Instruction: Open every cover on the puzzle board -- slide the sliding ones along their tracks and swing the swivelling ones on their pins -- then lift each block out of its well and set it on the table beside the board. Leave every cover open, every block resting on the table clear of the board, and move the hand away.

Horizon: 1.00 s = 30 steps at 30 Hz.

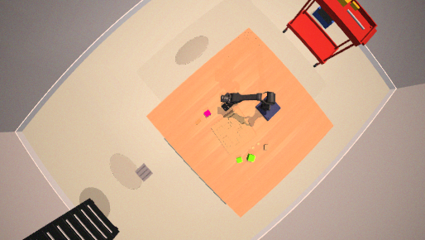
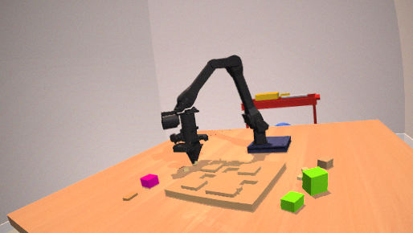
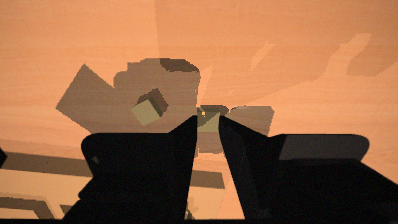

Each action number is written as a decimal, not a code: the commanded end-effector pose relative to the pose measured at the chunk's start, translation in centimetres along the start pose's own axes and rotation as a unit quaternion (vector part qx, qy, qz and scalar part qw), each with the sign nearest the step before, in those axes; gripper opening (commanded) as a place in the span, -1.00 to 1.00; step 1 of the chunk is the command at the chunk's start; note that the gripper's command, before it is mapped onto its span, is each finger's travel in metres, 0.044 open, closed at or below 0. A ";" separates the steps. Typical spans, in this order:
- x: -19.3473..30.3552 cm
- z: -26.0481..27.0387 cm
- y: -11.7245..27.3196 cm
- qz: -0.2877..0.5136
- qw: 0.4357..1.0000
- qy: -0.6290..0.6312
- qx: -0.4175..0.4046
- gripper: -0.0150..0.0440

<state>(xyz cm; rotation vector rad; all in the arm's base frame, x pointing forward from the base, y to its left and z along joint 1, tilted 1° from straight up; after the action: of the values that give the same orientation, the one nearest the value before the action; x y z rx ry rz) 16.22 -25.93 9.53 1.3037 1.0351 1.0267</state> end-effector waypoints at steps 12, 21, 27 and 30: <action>0.1 -0.1 -0.5 0.001 1.000 0.000 0.001 0.40; 0.0 0.0 0.2 0.001 1.000 0.000 0.002 1.00; -0.1 0.1 2.1 0.001 1.000 0.001 0.003 1.00; -0.1 0.1 3.1 0.001 1.000 0.001 0.003 1.00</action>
<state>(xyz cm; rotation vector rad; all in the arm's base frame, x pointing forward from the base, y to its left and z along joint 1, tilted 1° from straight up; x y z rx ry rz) 16.22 -25.91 11.49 1.3131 1.0361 1.0293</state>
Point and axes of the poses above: the point midway between the two fingers, 35 mm back from their tips, its own y axis back along the fingers, its own z axis across the jaws, x = y × z, the point moved 8 cm from there along y, back along the fingers, and after that the axes turned 2 degrees about -y, right-handed, at the moved point
